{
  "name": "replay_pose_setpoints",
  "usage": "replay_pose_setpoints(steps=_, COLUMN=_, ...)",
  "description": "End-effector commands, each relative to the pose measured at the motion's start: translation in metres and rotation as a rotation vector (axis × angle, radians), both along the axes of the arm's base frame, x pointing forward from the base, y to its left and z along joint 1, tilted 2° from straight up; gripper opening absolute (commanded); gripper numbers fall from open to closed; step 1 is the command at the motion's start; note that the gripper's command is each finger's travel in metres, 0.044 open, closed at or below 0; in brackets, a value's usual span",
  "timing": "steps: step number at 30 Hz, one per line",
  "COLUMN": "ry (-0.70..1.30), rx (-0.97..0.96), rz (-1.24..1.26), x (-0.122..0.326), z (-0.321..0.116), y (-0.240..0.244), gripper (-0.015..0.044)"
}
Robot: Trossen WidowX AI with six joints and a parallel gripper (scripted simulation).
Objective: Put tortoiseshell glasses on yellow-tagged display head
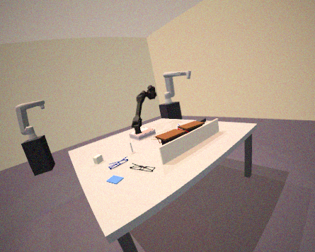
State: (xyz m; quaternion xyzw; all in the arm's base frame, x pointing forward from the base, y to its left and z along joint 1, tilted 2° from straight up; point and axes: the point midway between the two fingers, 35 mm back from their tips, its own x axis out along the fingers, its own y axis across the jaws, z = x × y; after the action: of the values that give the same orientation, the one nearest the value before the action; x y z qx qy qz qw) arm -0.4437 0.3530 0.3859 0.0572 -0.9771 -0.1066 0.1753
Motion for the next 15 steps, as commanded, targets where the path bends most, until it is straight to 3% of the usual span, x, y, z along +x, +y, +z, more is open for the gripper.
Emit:
replay_pose_setpoints(steps=1, ry=0.000, rx=0.000, rz=0.000, x=0.000, z=0.000, y=0.000, gripper=0.0426)
replay_pose_setpoints(steps=8, ry=0.000, rx=0.000, rz=0.000, x=0.000, z=0.000, y=0.000, gripper=0.0440)
replay_pose_setpoints(steps=15, ry=-0.067, rx=-0.263, rz=-0.186, x=0.057, z=-0.016, y=0.075, gripper=0.0256)
